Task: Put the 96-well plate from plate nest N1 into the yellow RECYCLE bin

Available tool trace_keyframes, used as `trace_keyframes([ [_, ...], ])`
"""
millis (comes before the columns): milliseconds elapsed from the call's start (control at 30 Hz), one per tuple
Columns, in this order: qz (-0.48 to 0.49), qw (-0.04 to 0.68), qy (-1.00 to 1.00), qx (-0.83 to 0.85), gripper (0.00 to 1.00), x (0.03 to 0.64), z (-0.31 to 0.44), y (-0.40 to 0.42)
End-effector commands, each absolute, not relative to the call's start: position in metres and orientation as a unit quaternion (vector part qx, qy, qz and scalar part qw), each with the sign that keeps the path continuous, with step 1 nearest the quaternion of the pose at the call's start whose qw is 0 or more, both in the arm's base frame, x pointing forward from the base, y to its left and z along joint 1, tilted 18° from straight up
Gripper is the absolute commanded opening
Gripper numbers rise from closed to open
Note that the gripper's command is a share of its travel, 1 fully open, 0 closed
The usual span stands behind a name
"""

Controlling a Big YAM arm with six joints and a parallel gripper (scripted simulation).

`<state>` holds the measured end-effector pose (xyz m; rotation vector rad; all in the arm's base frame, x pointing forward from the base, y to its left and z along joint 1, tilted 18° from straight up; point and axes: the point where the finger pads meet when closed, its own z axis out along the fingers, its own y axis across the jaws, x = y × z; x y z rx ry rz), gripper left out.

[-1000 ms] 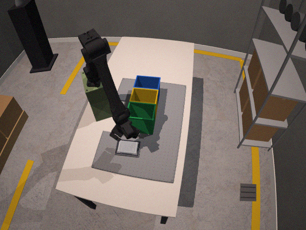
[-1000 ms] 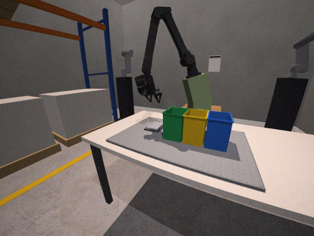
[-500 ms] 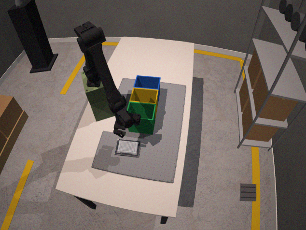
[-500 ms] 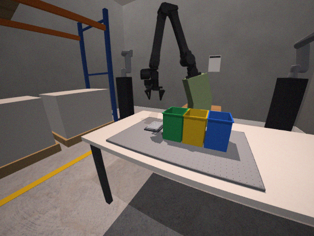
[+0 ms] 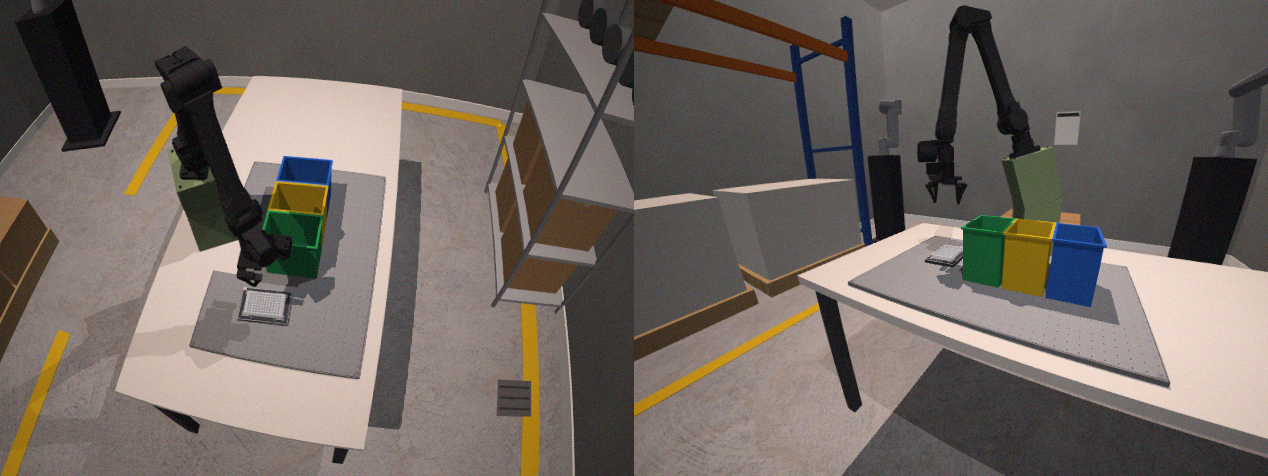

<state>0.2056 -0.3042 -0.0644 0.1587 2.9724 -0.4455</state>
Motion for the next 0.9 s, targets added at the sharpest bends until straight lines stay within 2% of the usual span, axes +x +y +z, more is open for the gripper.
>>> trace_keyframes([
  [0,-0.151,0.068,0.985,0.049,1.00,0.207,-0.070,-0.313],
  [867,-0.150,0.067,0.985,0.048,1.00,0.211,-0.107,-0.322],
])
